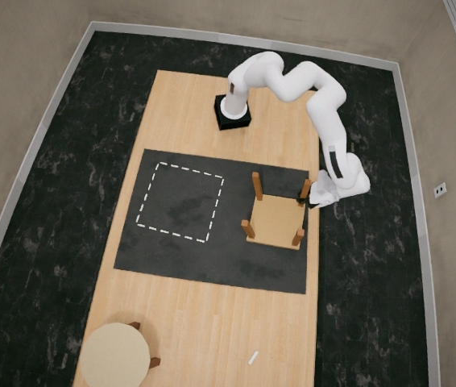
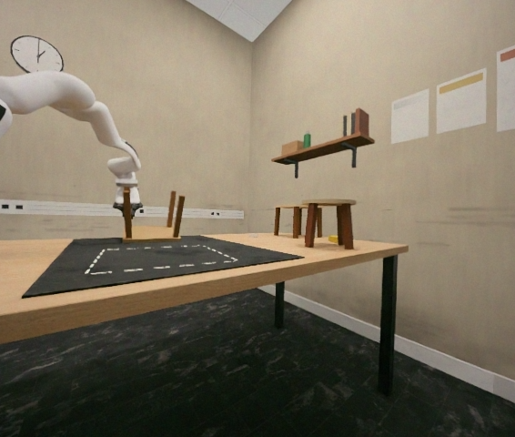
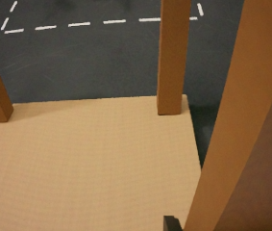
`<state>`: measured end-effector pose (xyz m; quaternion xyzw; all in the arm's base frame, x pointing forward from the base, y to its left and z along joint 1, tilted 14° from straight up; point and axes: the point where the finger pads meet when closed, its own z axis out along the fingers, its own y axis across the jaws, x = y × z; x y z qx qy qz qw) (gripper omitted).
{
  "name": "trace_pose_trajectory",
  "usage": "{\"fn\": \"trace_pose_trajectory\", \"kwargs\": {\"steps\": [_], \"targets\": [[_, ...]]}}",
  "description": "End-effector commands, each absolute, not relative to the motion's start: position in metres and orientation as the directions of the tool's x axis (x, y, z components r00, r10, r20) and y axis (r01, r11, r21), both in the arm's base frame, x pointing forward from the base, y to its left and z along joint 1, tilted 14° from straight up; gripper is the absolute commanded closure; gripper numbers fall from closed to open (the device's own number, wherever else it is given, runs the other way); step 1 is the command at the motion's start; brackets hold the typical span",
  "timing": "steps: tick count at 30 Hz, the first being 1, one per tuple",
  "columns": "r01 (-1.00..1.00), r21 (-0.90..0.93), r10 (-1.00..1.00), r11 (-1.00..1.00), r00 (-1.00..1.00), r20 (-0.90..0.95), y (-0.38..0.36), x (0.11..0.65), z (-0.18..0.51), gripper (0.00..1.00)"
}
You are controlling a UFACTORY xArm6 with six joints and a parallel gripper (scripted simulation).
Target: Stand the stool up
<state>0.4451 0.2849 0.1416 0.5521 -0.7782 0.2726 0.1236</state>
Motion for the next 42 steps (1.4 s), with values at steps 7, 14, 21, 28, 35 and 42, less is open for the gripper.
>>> {"fn": "trace_pose_trajectory", "kwargs": {"steps": [7, 14, 21, 28, 35, 42], "targets": [[-0.925, -0.289, -0.846, 0.248, -0.352, 0.401, 0.273, 0.439, 0.16, 0.75], [-0.924, -0.286, -0.88, 0.253, -0.343, 0.329, 0.261, 0.433, 0.171, 0.75], [-0.923, -0.282, -0.915, 0.26, -0.329, 0.235, 0.244, 0.426, 0.185, 0.75], [-0.923, -0.279, -0.935, 0.264, -0.316, 0.162, 0.231, 0.421, 0.193, 0.75], [-0.923, -0.274, -0.954, 0.27, -0.296, 0.056, 0.211, 0.414, 0.204, 0.75], [-0.923, -0.27, -0.96, 0.274, -0.279, -0.022, 0.196, 0.409, 0.211, 0.75]]}}
